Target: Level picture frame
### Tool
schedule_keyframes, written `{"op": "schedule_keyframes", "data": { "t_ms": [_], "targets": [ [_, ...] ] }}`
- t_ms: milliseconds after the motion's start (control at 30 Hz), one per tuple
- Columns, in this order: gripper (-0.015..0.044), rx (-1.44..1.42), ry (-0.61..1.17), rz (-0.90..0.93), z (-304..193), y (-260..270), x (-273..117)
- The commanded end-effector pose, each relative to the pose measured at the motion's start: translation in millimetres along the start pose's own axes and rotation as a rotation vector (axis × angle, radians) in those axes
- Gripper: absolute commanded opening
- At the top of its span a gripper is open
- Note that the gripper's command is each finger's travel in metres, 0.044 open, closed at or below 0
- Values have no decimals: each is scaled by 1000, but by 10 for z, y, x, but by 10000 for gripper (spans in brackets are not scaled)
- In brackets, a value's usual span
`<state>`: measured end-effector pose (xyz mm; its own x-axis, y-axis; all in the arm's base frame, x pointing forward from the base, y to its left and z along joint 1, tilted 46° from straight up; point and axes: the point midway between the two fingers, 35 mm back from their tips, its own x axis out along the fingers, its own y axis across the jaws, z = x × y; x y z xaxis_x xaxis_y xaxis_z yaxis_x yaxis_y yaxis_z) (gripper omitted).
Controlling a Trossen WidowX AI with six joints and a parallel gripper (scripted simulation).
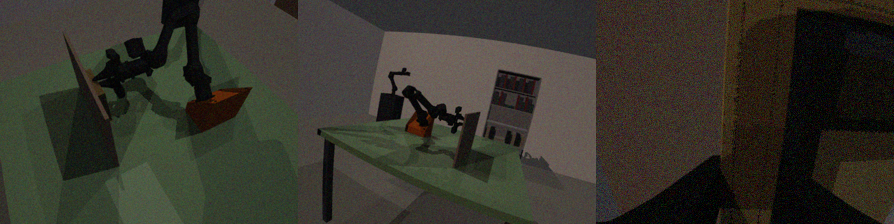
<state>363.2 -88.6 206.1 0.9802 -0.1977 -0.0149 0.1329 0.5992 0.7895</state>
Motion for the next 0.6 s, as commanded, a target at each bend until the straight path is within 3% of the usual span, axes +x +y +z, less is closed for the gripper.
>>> {"op": "schedule_keyframes", "data": {
  "t_ms": [0, 567],
  "targets": [
    [0, -2, 5, 16, -19, 42, 0],
    [0, -2, 5, 16, -20, 27, 1]
  ]
}}
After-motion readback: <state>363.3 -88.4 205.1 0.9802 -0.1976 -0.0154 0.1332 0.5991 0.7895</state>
